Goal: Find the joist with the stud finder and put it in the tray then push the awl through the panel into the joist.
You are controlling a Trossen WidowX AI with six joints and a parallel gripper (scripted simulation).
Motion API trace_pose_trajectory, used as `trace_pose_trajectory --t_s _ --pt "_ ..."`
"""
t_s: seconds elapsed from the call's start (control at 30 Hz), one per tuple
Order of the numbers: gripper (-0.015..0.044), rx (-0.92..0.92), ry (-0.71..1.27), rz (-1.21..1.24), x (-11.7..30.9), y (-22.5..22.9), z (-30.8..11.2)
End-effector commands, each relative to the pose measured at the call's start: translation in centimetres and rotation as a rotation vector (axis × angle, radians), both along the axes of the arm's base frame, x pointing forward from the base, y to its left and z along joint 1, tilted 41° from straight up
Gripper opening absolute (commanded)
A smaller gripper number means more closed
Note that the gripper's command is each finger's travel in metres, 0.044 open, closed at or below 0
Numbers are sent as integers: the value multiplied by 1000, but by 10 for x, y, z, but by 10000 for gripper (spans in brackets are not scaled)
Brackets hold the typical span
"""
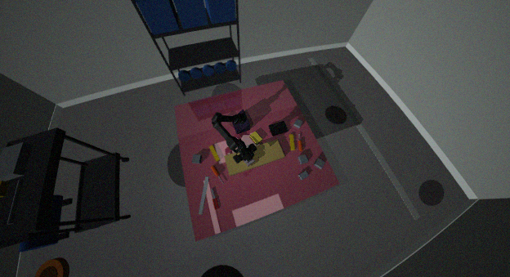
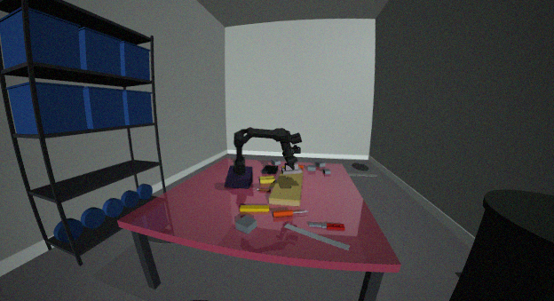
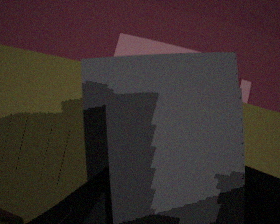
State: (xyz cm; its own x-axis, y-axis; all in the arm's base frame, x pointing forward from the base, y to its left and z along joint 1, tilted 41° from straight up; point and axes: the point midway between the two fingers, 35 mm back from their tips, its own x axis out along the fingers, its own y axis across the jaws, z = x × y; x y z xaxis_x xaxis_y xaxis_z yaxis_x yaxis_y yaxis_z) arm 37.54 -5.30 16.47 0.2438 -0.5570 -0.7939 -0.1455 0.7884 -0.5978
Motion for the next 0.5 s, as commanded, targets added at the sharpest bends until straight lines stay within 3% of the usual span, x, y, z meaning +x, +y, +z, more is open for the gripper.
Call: trace_pose_trajectory --t_s 0.0,0.47 --pt "0 27 53 101 11 36 -23" --pt "0 77 262 389 8 147 -109"
